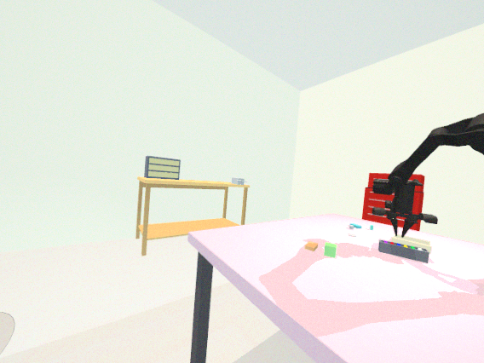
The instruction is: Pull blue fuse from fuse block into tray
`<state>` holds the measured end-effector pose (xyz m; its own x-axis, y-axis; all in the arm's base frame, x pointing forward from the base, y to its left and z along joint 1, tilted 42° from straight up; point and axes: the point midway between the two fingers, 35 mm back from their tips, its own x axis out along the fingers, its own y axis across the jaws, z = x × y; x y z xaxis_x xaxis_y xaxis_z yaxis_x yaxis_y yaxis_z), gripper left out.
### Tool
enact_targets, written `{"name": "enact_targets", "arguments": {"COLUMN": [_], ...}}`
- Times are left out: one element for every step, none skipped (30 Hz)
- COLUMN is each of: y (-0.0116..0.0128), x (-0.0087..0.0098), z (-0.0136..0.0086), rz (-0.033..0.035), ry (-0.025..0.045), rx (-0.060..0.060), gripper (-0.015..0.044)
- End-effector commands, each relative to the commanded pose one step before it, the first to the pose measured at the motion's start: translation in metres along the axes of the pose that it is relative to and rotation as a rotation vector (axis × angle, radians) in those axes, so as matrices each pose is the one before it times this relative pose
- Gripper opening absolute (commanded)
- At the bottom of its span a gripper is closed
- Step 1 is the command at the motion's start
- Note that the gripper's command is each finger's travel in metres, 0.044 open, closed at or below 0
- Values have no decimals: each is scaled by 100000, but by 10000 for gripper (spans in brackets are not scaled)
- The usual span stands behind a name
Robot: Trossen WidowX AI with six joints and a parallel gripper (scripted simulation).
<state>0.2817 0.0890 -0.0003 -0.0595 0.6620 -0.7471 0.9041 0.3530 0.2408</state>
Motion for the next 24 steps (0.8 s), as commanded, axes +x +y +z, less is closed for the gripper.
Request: {"name": "enact_targets", "arguments": {"y": [-129,1,1,0,0,-1,-1,-1,-2,-3,-3,-4,-5,-5,-7,-7,-7,-9,-9,-10,-10,-10,-8,-5], "x": [475,99,98,98,98,98,98,98,98,98,98,98,97,97,97,97,97,97,97,97,97,96,78,47], "z": [-46,0,0,-1,-1,-2,-2,-2,-3,-3,-3,-4,-5,-5,-6,-6,-6,-7,-8,-8,-8,-9,-7,-4], "rz": [-30,1,1,1,1,1,1,1,1,1,1,1,1,2,2,2,2,2,2,2,2,2,2,1], "ry": [535,1,2,2,2,3,3,4,4,5,5,6,6,7,7,8,8,9,9,10,10,10,9,5], "rx": [765,0,0,0,0,0,0,0,0,0,0,0,0,0,0,0,0,0,0,0,0,0,0,0], "gripper": [74,74,74,74,74,74,74,74,74,74,74,74,74,74,74,74,74,74,74,74,74,74,74,74]}}
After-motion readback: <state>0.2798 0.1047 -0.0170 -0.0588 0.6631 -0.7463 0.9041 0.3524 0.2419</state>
